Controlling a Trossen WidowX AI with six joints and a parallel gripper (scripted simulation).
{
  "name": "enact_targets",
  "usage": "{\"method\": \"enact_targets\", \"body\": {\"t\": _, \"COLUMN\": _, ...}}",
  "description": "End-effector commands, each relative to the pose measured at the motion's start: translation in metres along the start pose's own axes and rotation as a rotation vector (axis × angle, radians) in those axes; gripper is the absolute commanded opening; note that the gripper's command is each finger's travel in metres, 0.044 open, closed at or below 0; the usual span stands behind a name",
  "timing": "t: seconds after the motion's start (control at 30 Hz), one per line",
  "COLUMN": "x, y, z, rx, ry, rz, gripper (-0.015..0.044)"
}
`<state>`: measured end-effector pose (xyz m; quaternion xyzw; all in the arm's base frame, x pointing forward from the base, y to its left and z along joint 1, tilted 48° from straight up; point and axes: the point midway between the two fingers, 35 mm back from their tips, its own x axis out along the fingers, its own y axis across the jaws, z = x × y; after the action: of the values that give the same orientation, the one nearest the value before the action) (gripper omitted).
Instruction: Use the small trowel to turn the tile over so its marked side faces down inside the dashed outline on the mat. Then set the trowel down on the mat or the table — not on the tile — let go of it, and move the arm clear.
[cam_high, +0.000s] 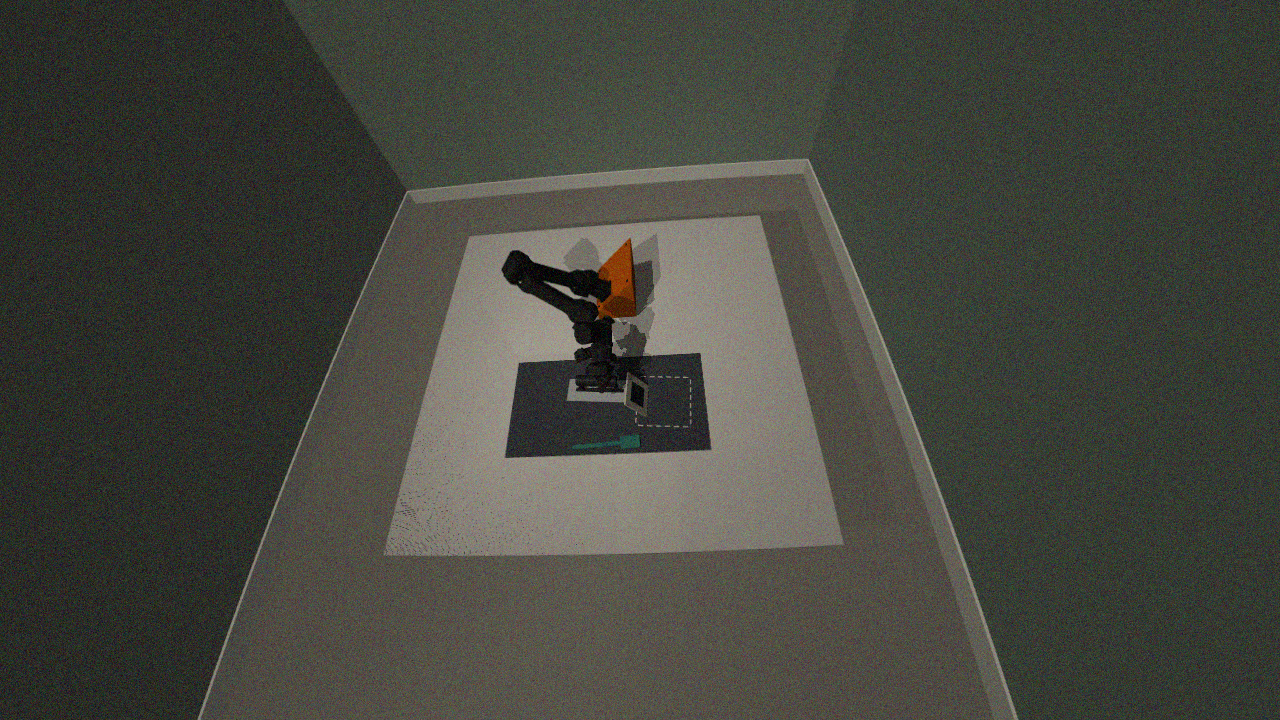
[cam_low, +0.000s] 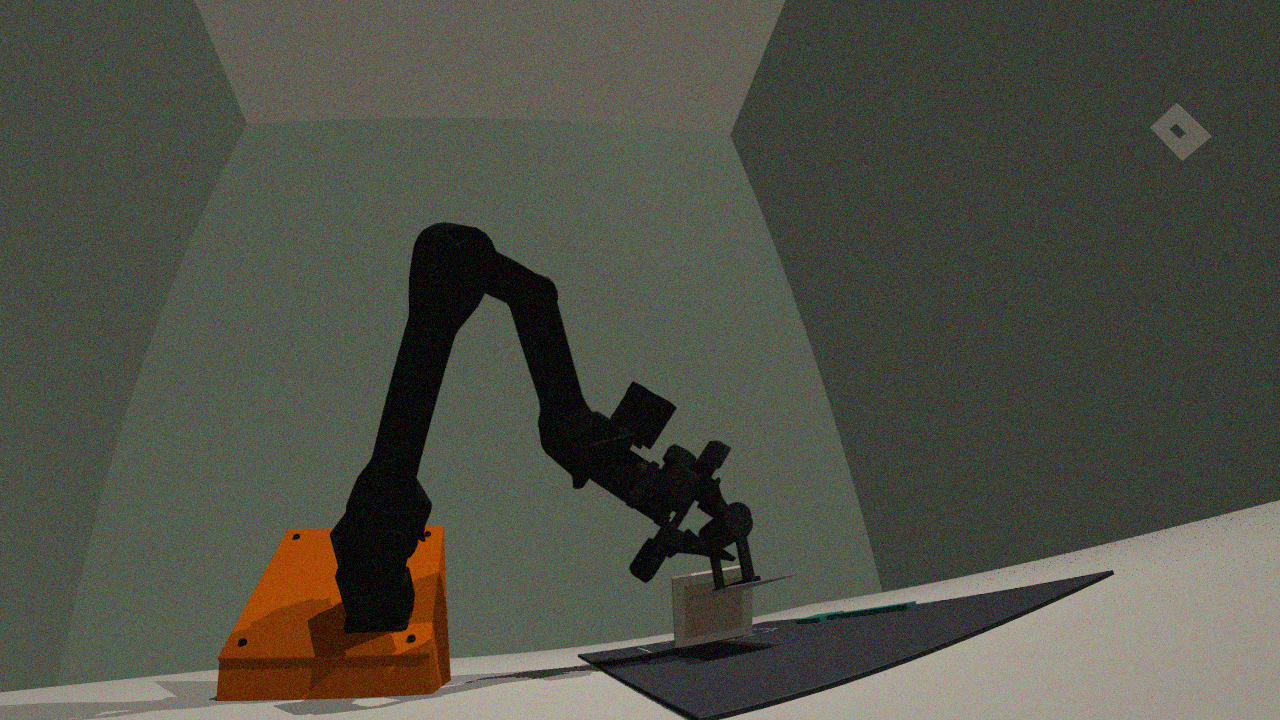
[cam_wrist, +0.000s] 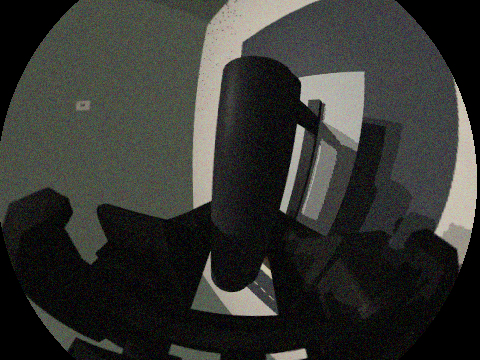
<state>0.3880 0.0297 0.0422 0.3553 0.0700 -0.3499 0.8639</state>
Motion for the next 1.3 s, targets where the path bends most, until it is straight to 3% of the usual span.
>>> {"method": "enact_targets", "body": {"t": 0.0, "x": -0.003, "y": 0.006, "z": -0.011, "rx": 0.007, "ry": 0.008, "rz": 0.012, "gripper": 0.0}}
{"method": "enact_targets", "body": {"t": 0.77, "x": -0.001, "y": 0.003, "z": -0.048, "rx": 0.009, "ry": 0.009, "rz": 0.013, "gripper": 0.0}}
{"method": "enact_targets", "body": {"t": 1.27, "x": -0.009, "y": 0.015, "z": -0.019, "rx": 0.008, "ry": 0.009, "rz": 0.012, "gripper": 0.0}}
